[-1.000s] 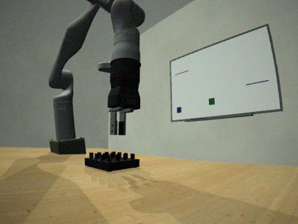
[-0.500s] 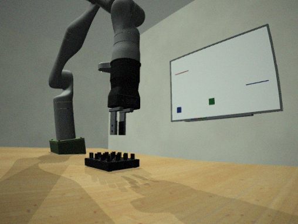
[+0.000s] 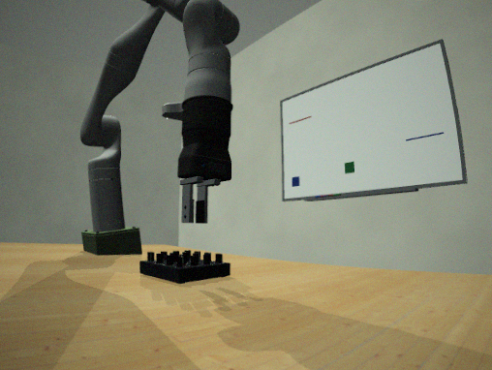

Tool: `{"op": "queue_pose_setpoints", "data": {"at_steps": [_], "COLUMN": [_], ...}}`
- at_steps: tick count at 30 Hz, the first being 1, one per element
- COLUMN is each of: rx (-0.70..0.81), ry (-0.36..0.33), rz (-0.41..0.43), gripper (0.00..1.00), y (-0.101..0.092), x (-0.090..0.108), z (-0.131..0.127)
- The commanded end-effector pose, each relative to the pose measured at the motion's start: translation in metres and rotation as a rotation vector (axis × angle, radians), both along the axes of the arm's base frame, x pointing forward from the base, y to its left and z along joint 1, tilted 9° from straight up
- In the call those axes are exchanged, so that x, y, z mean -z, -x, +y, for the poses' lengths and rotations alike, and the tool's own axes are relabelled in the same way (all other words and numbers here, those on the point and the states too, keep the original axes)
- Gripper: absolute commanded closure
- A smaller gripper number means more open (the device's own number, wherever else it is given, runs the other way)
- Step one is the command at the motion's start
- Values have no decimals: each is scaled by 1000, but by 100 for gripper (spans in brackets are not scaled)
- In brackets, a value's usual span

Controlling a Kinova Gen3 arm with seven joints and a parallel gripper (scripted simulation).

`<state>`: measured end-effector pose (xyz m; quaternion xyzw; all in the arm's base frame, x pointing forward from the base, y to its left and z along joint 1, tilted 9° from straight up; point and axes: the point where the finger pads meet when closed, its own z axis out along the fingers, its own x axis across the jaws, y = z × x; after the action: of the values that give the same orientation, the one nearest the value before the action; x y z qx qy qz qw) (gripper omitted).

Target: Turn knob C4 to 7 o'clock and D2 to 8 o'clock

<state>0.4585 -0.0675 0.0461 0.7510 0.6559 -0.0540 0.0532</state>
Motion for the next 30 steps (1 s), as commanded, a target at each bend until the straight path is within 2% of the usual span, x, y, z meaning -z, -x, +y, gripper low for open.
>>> {"op": "queue_pose_setpoints", "data": {"at_steps": [1,14,30], "rx": [0,0,0], "ry": [0,0,0], "rz": [-2,-2,-1], "gripper": [54,54,54], "y": [-1,-1,0], "x": [-1,2,16], "z": [0,0,-2]}}
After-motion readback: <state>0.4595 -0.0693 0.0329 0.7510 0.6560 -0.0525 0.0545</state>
